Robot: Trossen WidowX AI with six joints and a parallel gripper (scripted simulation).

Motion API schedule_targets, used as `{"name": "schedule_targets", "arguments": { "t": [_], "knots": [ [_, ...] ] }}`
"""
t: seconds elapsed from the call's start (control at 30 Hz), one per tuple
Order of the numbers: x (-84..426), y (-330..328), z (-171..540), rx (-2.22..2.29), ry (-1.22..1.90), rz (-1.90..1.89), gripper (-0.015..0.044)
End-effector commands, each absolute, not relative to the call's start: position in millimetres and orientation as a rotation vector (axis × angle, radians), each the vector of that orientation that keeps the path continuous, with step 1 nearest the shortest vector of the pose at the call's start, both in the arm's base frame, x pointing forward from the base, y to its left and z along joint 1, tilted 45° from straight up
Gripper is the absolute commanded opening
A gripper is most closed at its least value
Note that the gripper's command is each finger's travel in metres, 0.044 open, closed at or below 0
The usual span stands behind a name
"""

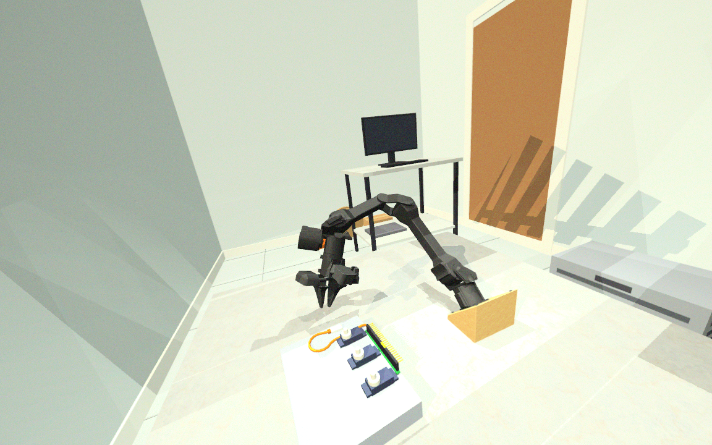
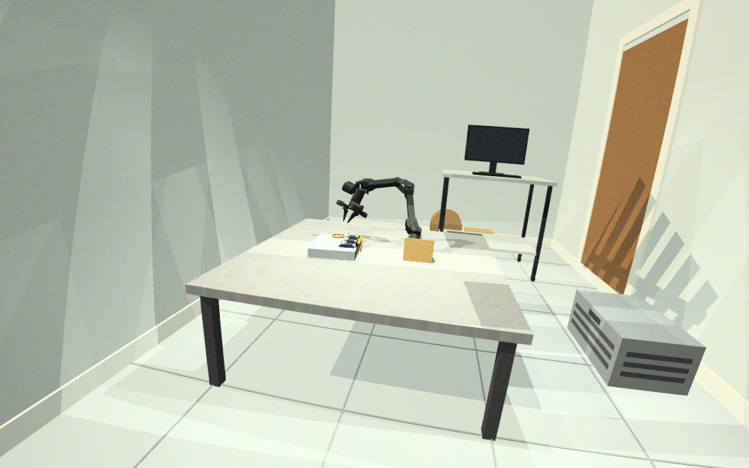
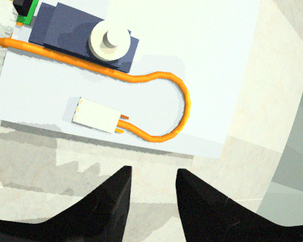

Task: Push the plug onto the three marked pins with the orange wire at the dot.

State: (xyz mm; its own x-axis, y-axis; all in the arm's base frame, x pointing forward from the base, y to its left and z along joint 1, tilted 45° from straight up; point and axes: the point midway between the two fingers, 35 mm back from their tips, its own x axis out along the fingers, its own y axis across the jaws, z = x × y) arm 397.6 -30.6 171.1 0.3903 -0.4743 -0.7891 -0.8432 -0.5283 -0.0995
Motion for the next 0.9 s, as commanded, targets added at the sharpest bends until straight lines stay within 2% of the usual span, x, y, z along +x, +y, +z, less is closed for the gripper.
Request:
{"name": "schedule_targets", "arguments": {
  "t": [0.0,0.87],
  "knots": [
    [399.2,-32.2,165.4,-2.244,1.153,1.125,0.0115],
    [398.5,-38.5,139.7,-2.557,1.105,2.127,0.0115]
  ]
}}
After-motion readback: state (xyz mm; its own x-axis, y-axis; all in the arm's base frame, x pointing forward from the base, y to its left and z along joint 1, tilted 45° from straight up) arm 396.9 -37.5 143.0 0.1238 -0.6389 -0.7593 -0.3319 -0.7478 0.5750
